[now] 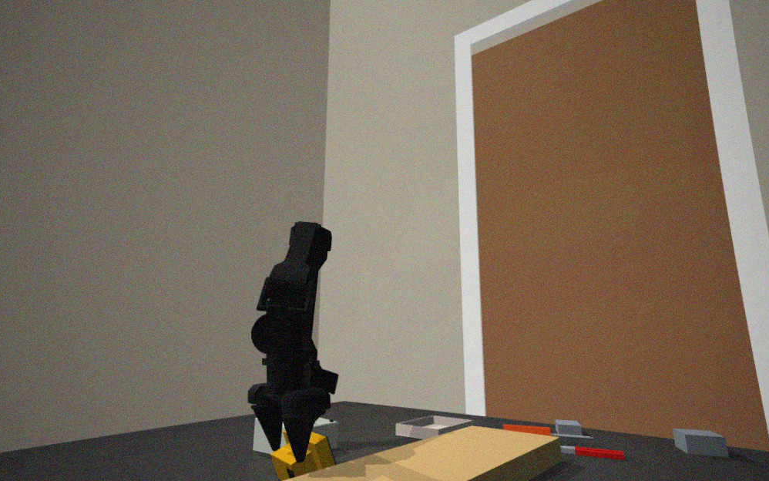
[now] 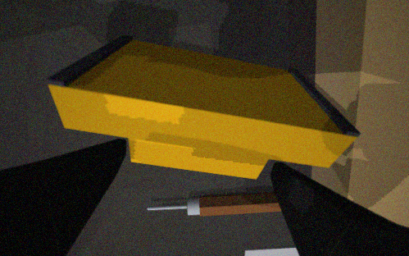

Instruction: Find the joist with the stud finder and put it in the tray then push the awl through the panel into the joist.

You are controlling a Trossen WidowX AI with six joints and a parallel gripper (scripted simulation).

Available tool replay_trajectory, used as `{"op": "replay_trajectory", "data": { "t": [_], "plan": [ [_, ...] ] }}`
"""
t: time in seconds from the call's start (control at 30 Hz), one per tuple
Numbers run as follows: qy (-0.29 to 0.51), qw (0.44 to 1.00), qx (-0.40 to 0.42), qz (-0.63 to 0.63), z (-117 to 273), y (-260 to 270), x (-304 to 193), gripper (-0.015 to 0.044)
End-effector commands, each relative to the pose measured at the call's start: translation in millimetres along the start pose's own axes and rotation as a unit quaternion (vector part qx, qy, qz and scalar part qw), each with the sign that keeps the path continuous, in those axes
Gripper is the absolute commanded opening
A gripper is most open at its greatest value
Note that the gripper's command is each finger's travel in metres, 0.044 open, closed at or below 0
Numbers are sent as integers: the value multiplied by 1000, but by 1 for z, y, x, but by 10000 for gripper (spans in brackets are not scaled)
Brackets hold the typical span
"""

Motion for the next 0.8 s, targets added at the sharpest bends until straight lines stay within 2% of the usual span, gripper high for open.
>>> {"op": "replay_trajectory", "data": {
  "t": [0.0,0.23,0.73,0.77],
  "plan": [
    [-4,1000,0,-2,-8,1,1,440],
    [-4,1000,0,-2,-17,2,1,440],
    [-4,1000,0,-2,-17,2,1,340],
    [-4,1000,0,-2,-16,2,1,314]
  ]
}}
Point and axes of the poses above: the point midway between the two fingers, 35 mm back from their tips, its own z axis back along the fingers, its own y axis across the jaws, x = y × z, the point moved 4 cm from there along z, back along the fingers, and after that the axes turned 13 degrees about z, right-handed, at the moved point
